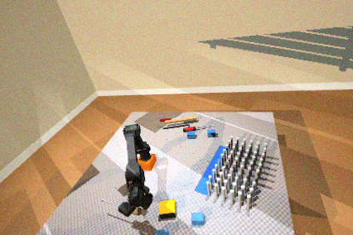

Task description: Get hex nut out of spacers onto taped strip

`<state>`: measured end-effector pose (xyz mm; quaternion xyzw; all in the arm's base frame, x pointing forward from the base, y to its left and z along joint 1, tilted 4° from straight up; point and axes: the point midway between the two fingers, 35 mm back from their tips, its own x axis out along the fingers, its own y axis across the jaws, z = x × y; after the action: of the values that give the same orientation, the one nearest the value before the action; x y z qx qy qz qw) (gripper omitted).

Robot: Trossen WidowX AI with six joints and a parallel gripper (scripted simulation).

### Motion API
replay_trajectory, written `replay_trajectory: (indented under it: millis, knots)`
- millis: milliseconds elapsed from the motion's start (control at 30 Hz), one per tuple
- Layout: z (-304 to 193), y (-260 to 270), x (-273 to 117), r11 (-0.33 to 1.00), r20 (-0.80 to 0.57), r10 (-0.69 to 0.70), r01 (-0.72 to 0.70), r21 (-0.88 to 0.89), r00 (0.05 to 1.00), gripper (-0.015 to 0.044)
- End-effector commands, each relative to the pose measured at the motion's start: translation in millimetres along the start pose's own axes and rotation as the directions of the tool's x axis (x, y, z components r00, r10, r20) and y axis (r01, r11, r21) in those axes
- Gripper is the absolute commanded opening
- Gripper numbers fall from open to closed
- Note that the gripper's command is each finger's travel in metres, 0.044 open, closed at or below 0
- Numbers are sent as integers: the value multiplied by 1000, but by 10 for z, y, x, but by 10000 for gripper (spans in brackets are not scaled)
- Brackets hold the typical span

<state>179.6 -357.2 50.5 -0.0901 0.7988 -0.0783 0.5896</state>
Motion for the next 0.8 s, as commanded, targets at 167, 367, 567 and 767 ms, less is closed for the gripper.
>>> replay_trajectory:
  millis: [167, 367, 567, 767]
  knots:
    - [14, 38, 94, 1000, -10, -1, 1, 3, 1000, 0]
    - [29, 57, 145, 1000, -10, -1, 1, 3, 1000, 0]
    - [44, 76, 196, 1000, -10, -1, 1, 3, 1000, 0]
    - [58, 97, 246, 1000, -10, -1, 1, 3, 1000, 0]
